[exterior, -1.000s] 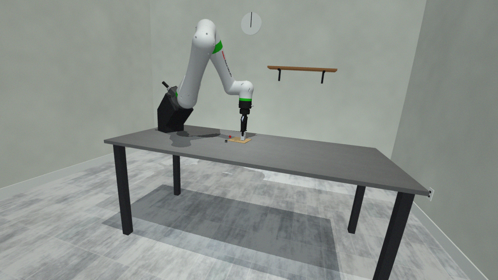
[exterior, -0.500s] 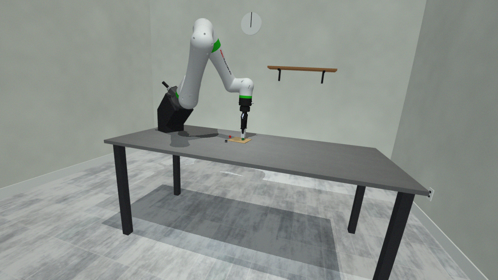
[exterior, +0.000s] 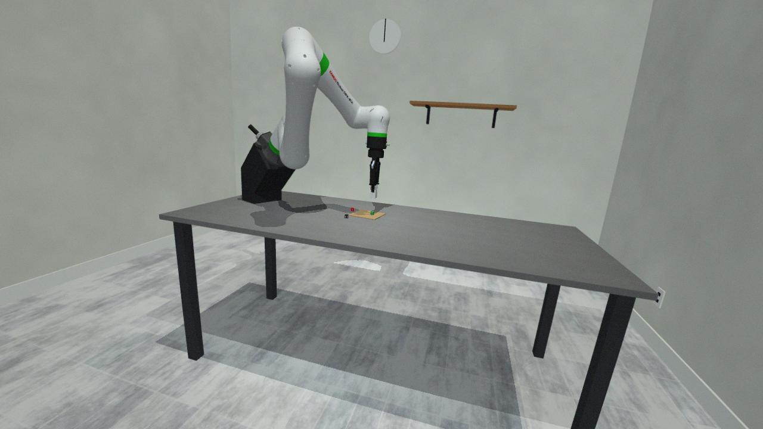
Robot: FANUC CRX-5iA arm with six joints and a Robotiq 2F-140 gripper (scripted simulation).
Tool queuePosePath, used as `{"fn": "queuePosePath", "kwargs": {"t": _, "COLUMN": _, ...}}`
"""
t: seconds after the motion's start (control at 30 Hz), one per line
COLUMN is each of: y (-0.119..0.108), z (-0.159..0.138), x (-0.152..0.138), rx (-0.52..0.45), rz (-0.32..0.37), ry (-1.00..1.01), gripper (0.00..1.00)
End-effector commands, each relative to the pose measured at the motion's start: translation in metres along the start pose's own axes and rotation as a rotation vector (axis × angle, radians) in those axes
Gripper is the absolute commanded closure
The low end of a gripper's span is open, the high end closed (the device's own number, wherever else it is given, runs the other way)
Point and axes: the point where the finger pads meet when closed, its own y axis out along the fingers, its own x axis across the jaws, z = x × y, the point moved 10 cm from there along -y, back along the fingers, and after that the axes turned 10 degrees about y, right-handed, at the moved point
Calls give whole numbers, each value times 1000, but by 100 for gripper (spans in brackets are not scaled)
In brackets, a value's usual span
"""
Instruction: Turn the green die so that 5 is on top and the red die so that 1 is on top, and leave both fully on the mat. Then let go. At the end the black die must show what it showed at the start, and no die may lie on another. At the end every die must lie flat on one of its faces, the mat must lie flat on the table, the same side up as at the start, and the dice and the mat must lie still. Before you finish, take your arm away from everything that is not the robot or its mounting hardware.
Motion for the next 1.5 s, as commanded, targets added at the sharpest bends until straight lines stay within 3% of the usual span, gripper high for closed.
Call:
{"fn": "queuePosePath", "kwargs": {"t": 0.0, "y": -8, "z": 0, "x": 0, "rx": 0, "rz": 2, "ry": 0, "gripper": 81}}
{"fn": "queuePosePath", "kwargs": {"t": 0.1, "y": -9, "z": 0, "x": 0, "rx": 0, "rz": 2, "ry": 0, "gripper": 81}}
{"fn": "queuePosePath", "kwargs": {"t": 0.13, "y": -9, "z": 0, "x": 0, "rx": 0, "rz": 2, "ry": 0, "gripper": 0}}
{"fn": "queuePosePath", "kwargs": {"t": 0.87, "y": -9, "z": 1, "x": 1, "rx": 0, "rz": 1, "ry": 13, "gripper": 0}}
{"fn": "queuePosePath", "kwargs": {"t": 1.03, "y": -8, "z": 9, "x": 3, "rx": 2, "rz": 1, "ry": 86, "gripper": 0}}
{"fn": "queuePosePath", "kwargs": {"t": 1.47, "y": -1, "z": 51, "x": 12, "rx": 6, "rz": 2, "ry": 511, "gripper": 0}}
